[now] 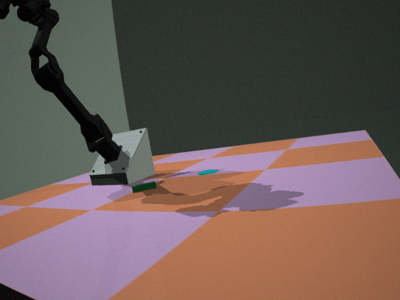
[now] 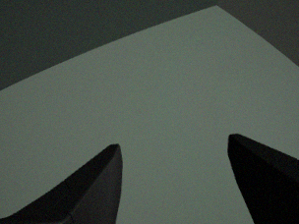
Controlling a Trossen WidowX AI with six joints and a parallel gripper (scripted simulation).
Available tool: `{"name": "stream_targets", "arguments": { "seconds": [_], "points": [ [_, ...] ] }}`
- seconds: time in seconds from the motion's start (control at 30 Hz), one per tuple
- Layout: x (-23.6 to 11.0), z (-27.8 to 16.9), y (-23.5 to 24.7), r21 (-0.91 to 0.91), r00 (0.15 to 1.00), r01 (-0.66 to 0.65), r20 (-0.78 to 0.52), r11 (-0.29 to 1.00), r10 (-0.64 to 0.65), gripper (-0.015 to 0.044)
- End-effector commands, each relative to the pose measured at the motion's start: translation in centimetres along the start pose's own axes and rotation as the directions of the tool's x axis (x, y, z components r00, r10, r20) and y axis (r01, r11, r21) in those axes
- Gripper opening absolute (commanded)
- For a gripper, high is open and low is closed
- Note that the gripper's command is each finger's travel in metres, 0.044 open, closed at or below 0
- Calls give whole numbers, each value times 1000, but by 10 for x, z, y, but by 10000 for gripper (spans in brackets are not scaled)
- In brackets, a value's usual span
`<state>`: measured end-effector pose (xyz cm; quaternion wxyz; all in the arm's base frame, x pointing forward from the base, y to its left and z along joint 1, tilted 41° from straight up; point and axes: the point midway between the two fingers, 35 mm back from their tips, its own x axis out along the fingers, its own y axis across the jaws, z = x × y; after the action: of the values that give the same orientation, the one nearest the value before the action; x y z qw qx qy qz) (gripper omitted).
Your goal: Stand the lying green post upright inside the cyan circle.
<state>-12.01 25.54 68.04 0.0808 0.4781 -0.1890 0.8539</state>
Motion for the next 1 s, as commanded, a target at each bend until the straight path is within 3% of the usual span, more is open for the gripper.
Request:
{"name": "stream_targets", "arguments": {
  "seconds": [0.0,0.47,0.97],
  "points": [
    [-9,0,-18,-34,997,71,-14,997,-71,232],
    [-73,7,-115,-201,882,446,-66,872,-466,232],
    [-181,38,-194,-413,574,734,-46,539,-817,232]
  ]
}}
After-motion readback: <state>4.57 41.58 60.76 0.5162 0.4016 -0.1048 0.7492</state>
